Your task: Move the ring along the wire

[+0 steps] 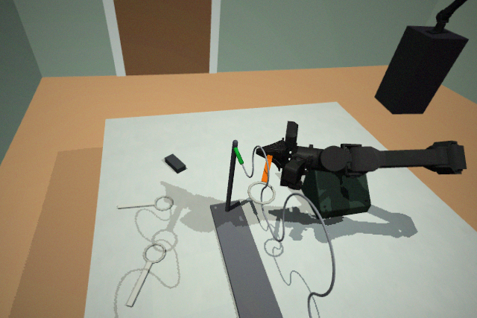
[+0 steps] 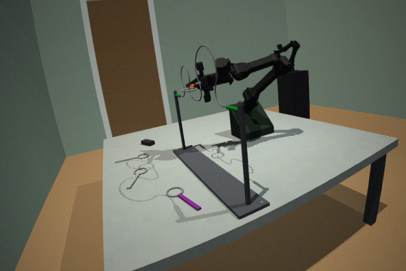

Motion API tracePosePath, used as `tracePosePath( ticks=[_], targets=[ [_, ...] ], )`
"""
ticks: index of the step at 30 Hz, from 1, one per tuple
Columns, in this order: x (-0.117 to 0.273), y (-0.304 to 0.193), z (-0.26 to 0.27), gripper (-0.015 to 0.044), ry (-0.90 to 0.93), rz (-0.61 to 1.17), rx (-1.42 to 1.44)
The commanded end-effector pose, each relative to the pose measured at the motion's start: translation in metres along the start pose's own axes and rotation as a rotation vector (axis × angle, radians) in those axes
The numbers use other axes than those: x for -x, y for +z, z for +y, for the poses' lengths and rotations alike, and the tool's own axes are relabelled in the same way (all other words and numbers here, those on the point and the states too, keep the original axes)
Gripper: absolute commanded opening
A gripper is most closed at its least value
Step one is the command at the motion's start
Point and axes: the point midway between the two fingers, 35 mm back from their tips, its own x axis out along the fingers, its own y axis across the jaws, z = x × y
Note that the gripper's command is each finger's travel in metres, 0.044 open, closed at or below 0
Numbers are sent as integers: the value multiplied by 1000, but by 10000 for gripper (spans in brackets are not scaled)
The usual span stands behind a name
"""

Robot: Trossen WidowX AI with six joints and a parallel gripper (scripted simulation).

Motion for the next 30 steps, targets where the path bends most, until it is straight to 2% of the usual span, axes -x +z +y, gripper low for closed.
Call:
tracePosePath(
  ticks=[1,30],
  targets=[
    [3,1,-15,-150,-43,8,53],
    [13,10,-57,-150,-156,34,259]
  ],
)
